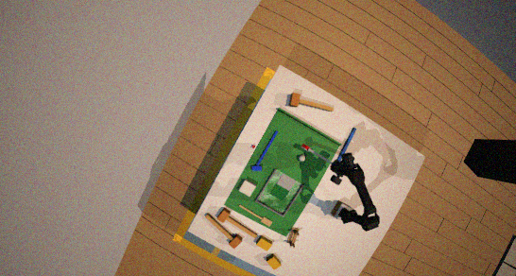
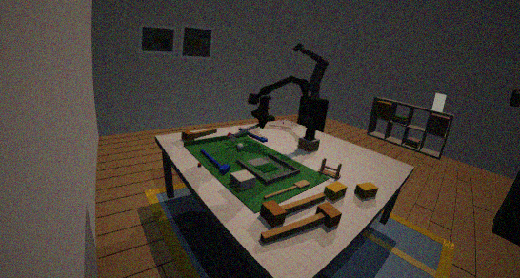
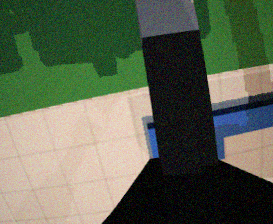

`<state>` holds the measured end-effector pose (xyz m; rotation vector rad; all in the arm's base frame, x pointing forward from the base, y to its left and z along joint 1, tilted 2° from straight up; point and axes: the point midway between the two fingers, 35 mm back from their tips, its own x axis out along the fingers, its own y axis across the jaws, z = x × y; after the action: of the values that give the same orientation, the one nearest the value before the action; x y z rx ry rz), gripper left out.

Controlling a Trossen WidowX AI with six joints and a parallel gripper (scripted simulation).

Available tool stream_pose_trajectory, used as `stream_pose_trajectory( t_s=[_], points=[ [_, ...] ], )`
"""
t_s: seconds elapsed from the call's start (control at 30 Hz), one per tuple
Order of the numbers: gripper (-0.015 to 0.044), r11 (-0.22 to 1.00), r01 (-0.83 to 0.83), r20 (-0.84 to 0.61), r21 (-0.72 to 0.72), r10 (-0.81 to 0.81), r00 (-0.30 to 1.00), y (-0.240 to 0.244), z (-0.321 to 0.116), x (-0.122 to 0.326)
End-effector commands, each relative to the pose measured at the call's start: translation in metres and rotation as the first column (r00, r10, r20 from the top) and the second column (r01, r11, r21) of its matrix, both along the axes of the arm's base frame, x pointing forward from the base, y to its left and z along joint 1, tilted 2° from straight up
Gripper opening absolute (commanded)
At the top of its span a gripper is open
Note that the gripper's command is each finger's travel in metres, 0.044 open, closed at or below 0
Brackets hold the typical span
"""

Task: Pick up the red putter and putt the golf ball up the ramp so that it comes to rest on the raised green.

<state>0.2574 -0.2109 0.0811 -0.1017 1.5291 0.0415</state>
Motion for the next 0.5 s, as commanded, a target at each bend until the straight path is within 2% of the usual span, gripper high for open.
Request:
stream_pose_trajectory(
  t_s=[0.0, 0.47],
  points=[
    [0.0000, 1.000, 0.006, -0.002, 0.000, -0.006, 1.000, 0.000, -0.008, 0.000],
    [0.0000, 1.000, 0.006, -0.002, 0.000, -0.006, 1.000, -0.001, -0.026, 0.000]
  ],
)
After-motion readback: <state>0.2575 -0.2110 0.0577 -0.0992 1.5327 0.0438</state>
